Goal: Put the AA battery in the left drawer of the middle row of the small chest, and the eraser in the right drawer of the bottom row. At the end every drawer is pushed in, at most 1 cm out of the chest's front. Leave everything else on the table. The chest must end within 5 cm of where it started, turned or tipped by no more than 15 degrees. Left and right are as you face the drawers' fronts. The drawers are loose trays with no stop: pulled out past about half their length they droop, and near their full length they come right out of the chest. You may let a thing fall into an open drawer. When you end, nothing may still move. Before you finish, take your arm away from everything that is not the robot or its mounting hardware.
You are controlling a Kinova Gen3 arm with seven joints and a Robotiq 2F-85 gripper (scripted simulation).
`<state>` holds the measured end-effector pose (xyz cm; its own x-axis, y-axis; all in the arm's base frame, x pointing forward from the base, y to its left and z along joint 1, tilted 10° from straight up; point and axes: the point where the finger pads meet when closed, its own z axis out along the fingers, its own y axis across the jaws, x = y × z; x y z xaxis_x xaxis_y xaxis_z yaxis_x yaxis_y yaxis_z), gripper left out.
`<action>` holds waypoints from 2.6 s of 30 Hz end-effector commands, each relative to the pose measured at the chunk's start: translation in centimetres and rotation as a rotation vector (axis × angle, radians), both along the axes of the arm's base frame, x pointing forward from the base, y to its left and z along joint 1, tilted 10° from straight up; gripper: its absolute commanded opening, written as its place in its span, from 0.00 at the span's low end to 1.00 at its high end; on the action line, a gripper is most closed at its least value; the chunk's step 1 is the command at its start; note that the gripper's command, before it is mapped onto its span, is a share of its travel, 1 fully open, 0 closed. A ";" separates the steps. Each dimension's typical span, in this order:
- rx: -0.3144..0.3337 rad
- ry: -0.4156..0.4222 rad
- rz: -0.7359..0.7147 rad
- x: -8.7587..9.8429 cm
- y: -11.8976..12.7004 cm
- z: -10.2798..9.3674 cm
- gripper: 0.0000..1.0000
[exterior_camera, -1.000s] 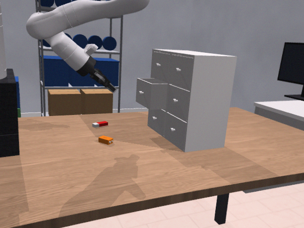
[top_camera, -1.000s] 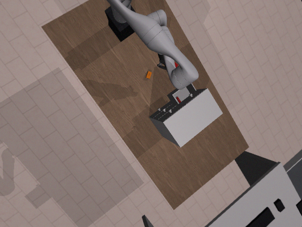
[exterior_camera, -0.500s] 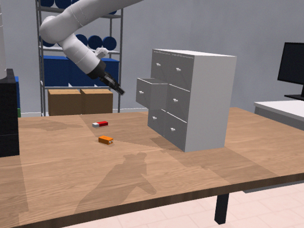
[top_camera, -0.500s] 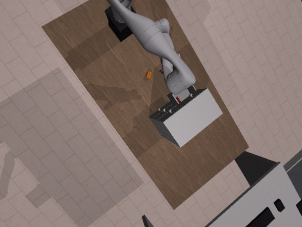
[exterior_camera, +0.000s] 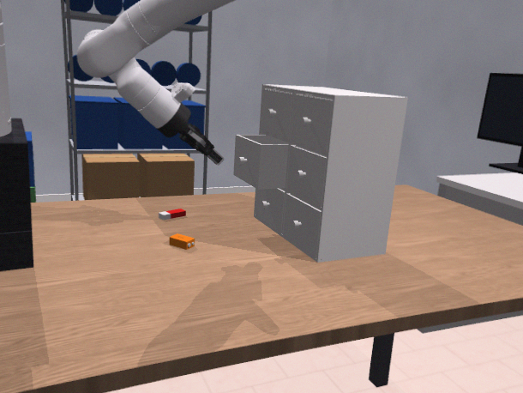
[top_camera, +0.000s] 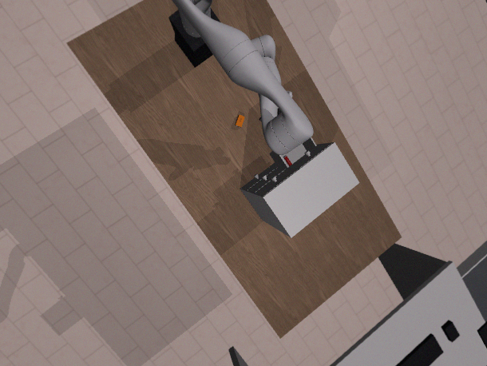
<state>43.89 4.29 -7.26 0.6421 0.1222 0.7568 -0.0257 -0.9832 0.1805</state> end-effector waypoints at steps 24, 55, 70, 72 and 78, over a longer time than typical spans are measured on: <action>0.000 -0.002 0.000 0.1 0.0 0.2 0.00; 0.000 -0.002 0.000 0.1 0.0 0.2 0.00; 0.000 -0.002 0.000 0.5 0.0 0.2 0.00; 0.000 -0.002 0.000 0.7 0.0 0.2 0.00; 0.000 -0.002 0.000 1.0 0.0 0.2 0.00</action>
